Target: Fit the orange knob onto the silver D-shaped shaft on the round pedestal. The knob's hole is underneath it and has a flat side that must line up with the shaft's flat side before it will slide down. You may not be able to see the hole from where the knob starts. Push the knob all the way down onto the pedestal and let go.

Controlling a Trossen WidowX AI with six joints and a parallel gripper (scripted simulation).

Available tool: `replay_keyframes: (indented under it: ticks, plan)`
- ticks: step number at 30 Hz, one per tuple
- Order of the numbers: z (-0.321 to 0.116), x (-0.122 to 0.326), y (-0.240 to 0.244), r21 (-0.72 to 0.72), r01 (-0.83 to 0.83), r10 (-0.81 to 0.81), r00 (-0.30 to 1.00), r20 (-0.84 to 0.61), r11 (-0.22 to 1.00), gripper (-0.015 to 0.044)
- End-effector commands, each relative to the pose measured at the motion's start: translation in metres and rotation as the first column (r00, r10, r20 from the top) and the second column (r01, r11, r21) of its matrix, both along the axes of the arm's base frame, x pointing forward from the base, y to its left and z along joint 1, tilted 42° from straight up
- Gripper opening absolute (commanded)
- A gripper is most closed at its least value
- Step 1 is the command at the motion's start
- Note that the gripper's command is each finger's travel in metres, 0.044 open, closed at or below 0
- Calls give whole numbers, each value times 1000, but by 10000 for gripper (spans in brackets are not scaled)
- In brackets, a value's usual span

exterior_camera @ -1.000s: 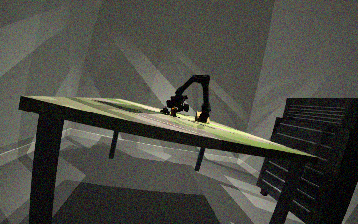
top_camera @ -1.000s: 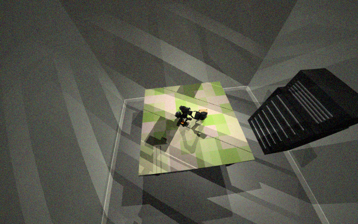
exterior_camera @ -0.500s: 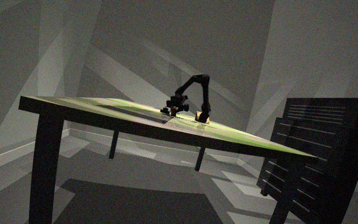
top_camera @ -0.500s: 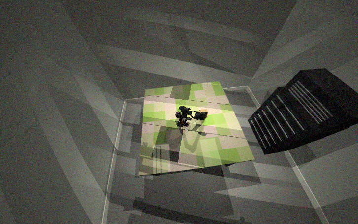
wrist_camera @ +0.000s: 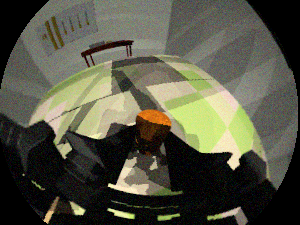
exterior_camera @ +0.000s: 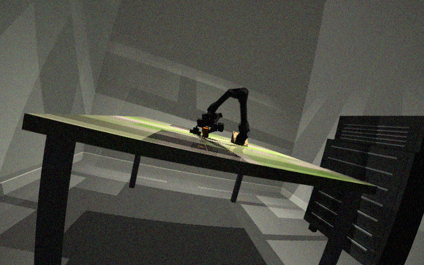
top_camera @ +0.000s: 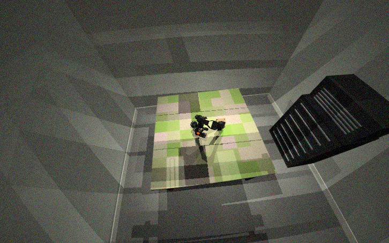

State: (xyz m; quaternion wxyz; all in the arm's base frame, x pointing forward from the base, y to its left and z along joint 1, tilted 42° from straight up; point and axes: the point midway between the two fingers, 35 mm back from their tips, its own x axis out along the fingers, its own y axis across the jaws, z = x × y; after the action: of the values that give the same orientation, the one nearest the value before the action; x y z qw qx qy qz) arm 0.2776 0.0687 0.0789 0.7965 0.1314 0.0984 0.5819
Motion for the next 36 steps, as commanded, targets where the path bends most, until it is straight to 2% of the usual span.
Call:
replay_keyframes:
  ticks: [1,15,26,36]
  plan:
    - [-2,-3,-3,-9,-16,16,1000,5,1000,179]
    - [-2,-4,-3,-11,-18,18,1000,7,1000,179]
    - [1,-2,-3,-88,-36,39,999,34,995,179]
    - [-1,-3,-5,-90,-35,39,999,35,995,179]
